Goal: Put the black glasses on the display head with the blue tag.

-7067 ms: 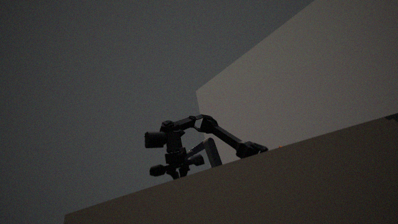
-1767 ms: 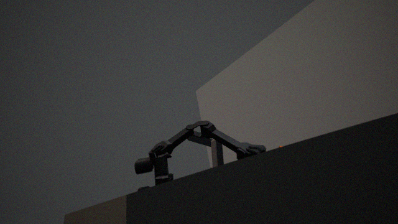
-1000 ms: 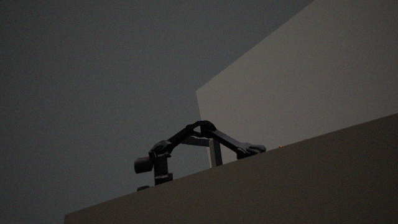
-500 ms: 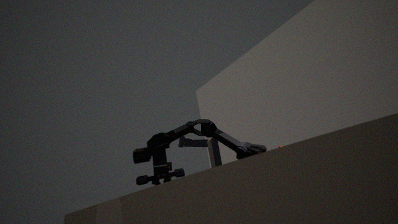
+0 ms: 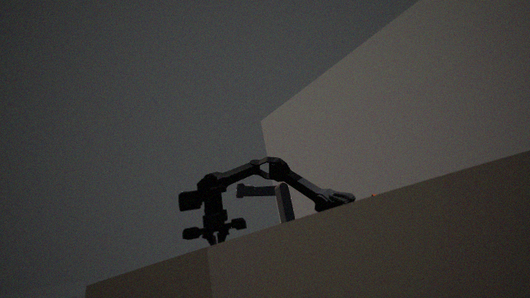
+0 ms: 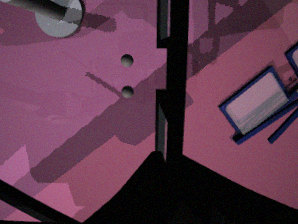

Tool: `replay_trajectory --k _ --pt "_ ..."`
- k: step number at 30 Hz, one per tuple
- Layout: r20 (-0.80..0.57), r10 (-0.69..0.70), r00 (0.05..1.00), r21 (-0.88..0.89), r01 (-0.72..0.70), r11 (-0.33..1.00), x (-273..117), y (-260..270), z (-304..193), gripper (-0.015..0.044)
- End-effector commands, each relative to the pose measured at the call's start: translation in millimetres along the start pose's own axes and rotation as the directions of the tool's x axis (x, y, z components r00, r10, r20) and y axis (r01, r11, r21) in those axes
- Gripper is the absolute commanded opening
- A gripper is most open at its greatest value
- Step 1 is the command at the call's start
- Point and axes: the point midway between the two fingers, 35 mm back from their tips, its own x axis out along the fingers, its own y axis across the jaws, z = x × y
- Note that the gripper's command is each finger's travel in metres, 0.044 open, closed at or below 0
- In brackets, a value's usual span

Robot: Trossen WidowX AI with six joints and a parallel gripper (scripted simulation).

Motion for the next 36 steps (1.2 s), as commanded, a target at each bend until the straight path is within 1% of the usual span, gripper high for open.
replay_trajectory --k 1,9,17,26,36 --pt "0.001 -0.008 1.0 0.117 0.008 0.993 -4 6 2 0.0" --pt "0.002 -0.006 1.0 0.359 0.005 0.933 -5 19 8 0.0" --pt "0.003 -0.005 1.0 0.578 0.002 0.816 -5 33 13 0.0" --pt "0.003 -0.003 1.0 0.782 -0.001 0.624 -5 48 19 0.0" --pt "0.003 -0.002 1.0 0.935 -0.002 0.354 -5 66 25 0.0"
